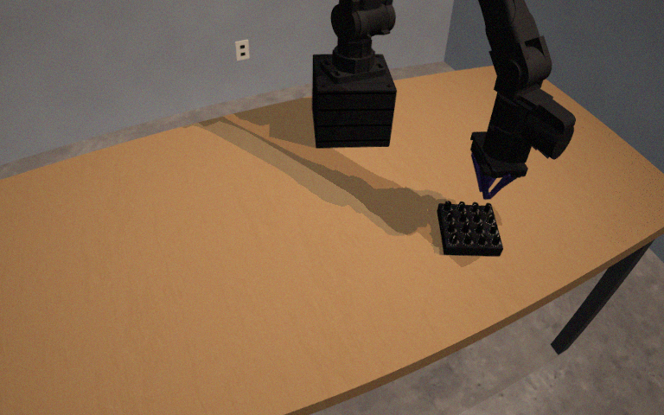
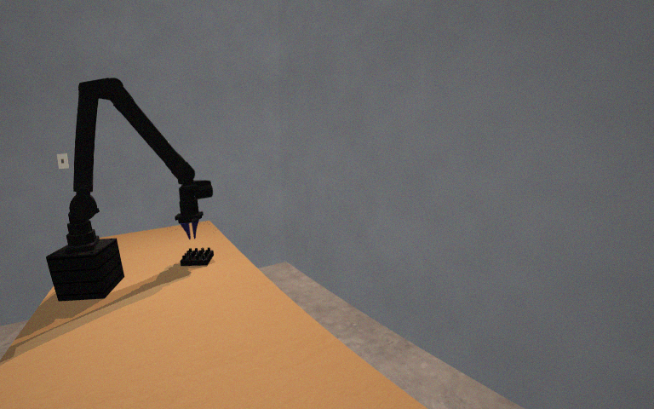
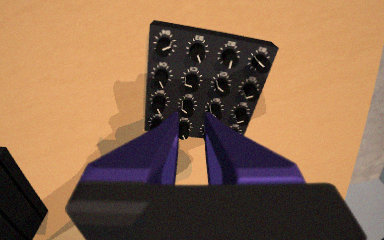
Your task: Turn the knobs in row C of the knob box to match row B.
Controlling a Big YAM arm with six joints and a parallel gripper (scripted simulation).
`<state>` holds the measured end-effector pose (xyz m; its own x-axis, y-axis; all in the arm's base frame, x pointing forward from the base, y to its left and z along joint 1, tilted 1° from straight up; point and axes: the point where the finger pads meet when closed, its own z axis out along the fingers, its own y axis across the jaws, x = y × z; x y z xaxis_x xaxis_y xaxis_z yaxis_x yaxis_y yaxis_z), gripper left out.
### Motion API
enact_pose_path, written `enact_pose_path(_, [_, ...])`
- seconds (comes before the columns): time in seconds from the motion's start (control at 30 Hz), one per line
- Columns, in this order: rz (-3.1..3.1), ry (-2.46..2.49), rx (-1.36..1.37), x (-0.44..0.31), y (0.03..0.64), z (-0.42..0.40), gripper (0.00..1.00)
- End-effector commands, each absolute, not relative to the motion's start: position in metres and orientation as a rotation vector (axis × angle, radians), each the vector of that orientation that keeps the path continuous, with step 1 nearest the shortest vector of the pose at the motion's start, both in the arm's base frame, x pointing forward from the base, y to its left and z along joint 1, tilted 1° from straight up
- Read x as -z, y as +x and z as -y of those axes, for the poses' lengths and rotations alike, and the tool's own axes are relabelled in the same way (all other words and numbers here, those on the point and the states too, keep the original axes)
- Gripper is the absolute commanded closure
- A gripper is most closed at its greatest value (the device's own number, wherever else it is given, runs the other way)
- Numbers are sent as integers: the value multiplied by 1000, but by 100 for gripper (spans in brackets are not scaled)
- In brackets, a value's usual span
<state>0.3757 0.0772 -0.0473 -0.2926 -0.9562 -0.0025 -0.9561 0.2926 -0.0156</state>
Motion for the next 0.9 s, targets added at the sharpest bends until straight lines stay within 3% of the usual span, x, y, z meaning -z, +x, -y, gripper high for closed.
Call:
enact_pose_path(0.0, [-2462,-1857,43,29,395,-85,82])
enact_pose_path(0.87, [-2469,-1862,37,40,393,-84,82])
